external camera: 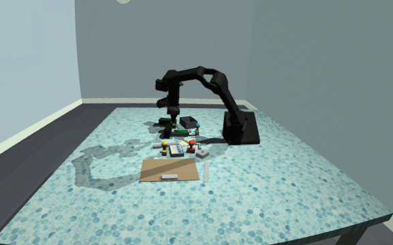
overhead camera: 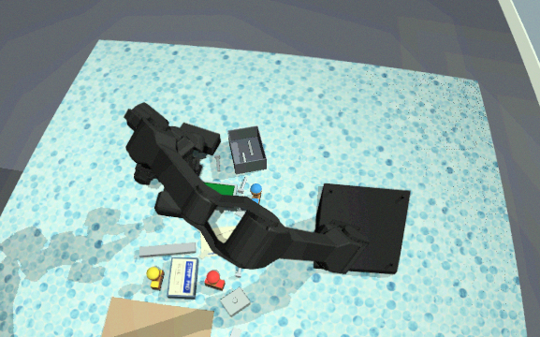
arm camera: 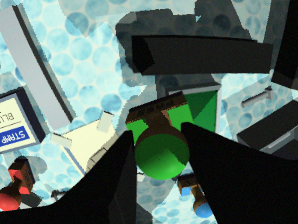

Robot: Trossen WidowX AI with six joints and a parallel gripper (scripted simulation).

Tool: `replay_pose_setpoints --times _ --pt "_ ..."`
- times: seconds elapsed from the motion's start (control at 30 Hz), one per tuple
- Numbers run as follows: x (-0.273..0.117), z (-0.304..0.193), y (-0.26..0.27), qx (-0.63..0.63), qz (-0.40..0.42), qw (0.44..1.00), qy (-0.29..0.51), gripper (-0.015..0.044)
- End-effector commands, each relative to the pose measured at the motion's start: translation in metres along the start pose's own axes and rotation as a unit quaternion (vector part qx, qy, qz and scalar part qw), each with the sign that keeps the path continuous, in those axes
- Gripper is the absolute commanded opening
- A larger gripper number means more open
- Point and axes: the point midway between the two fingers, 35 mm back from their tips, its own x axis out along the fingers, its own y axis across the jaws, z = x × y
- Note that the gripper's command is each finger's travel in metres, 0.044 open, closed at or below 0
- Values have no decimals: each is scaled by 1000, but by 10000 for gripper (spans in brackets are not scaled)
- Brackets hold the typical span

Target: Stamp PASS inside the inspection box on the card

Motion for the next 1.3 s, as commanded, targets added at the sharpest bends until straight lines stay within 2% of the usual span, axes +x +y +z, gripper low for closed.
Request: replay_pose_setpoints --times 0.0,0.2,1.27 --pt "7 -23 -29 5 4 1000 10 0" --pt "9 -47 -54 4 6 1000 10 0" --pt "25 -47 -57 2 41 999 10 0"
